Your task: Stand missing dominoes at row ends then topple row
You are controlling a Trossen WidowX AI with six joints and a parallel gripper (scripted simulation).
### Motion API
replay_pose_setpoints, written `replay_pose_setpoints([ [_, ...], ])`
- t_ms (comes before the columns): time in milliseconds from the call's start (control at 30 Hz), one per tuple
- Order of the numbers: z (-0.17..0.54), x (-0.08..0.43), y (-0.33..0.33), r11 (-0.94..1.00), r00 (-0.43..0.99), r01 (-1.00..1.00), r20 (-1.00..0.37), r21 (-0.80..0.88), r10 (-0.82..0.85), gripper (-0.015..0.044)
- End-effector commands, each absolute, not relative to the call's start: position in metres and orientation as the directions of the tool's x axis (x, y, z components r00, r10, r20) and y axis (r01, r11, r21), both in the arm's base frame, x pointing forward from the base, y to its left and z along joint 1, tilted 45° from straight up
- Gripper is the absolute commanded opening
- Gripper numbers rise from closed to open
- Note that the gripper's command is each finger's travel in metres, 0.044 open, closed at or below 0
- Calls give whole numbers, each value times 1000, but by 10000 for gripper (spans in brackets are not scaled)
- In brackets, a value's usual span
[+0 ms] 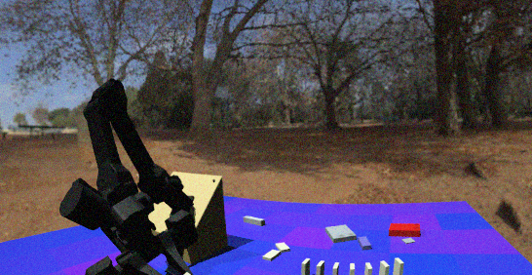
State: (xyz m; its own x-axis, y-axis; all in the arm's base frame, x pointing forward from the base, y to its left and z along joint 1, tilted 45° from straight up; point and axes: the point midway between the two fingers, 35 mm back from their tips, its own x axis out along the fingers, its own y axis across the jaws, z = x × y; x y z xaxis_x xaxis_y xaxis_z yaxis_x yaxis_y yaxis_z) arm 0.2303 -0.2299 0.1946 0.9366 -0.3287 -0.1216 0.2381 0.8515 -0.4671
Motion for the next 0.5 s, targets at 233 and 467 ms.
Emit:
replay_pose_setpoints([
  [233,201,199,-195,705,977,174,30,-688,-212,107],
  [467,201,196,-190,680,980,166,42,-714,-196,107],
])
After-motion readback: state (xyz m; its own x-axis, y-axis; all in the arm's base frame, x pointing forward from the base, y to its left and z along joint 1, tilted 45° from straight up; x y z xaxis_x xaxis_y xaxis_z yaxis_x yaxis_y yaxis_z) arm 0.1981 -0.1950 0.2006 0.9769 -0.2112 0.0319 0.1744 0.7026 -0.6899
